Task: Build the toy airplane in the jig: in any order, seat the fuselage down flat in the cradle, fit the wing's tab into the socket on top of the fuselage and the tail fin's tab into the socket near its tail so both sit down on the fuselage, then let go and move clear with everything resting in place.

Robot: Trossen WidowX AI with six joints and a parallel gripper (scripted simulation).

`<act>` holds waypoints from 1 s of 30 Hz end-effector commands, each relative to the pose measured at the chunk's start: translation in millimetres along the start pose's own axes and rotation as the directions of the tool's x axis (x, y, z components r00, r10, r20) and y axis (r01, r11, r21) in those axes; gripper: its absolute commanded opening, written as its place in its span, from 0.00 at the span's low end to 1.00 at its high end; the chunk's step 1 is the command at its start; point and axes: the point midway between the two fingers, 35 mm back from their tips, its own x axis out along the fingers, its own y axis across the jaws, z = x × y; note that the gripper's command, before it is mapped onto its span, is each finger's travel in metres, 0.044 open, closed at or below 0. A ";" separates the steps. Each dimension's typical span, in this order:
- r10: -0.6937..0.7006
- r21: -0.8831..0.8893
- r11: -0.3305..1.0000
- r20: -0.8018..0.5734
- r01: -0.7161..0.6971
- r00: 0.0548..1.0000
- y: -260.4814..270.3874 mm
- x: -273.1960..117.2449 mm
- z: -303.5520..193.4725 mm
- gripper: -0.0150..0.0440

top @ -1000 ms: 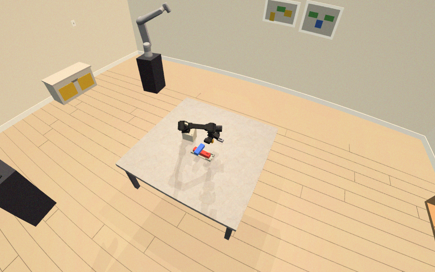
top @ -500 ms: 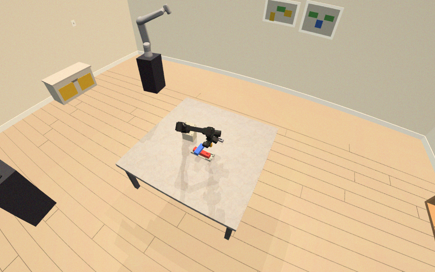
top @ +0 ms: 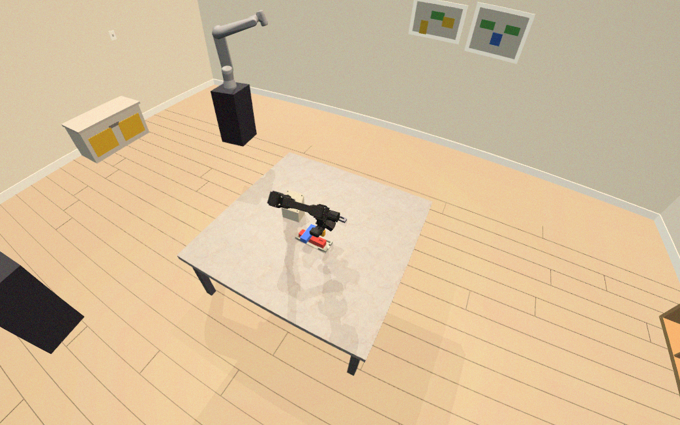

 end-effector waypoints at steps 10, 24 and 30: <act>-0.013 -0.001 1.000 -0.002 0.013 1.000 -12.1 2.3 -0.4 0.36; -0.013 -0.001 1.000 -0.002 0.013 1.000 -13.0 2.2 0.1 0.36; -0.013 0.000 1.000 -0.002 0.013 1.000 -12.9 7.8 0.4 0.36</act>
